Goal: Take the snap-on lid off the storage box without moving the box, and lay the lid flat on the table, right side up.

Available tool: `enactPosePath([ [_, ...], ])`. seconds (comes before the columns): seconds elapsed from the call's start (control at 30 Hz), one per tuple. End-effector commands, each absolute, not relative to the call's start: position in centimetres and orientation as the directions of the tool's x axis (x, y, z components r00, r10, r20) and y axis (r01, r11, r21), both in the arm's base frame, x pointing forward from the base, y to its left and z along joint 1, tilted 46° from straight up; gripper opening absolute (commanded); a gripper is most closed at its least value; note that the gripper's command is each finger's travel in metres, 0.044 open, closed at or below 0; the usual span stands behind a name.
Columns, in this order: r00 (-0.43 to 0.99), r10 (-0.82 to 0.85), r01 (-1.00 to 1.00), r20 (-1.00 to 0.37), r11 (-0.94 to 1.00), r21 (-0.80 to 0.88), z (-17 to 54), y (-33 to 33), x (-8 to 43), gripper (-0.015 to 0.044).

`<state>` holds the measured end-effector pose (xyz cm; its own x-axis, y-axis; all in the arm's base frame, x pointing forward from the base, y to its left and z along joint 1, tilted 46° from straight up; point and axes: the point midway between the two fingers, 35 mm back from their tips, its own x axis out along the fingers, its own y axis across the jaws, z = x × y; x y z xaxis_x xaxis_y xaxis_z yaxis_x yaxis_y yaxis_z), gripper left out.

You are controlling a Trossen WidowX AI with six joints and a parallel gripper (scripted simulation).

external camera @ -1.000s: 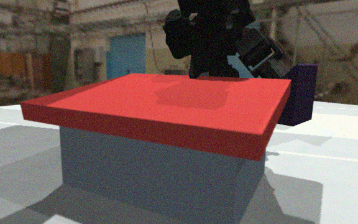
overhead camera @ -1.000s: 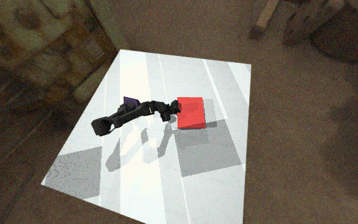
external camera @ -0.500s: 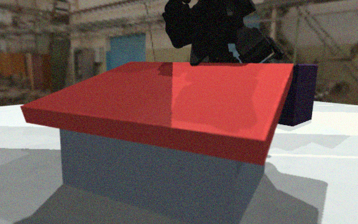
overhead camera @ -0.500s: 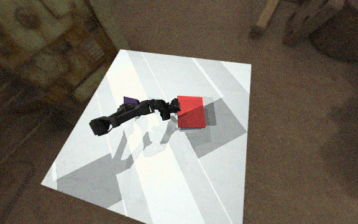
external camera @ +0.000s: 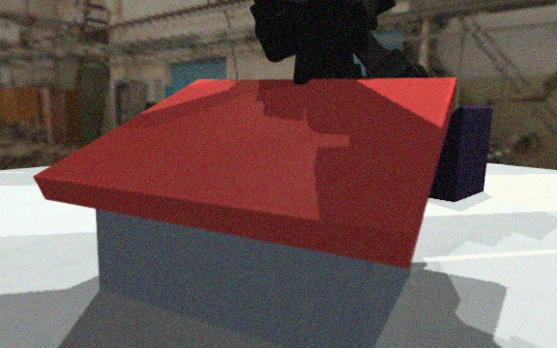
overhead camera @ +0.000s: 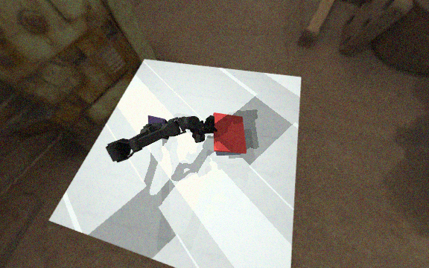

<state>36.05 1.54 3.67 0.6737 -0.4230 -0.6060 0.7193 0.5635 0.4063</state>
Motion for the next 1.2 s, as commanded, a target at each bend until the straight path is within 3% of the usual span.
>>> enactPosePath([
  [0.0,0.679,-0.420,0.716,-0.602,0.561,0.415,4.3,2.1,36.5,0.0000],
  [1.17,0.679,-0.419,0.716,-0.603,0.560,0.417,7.2,5.3,38.4,0.0000],
])
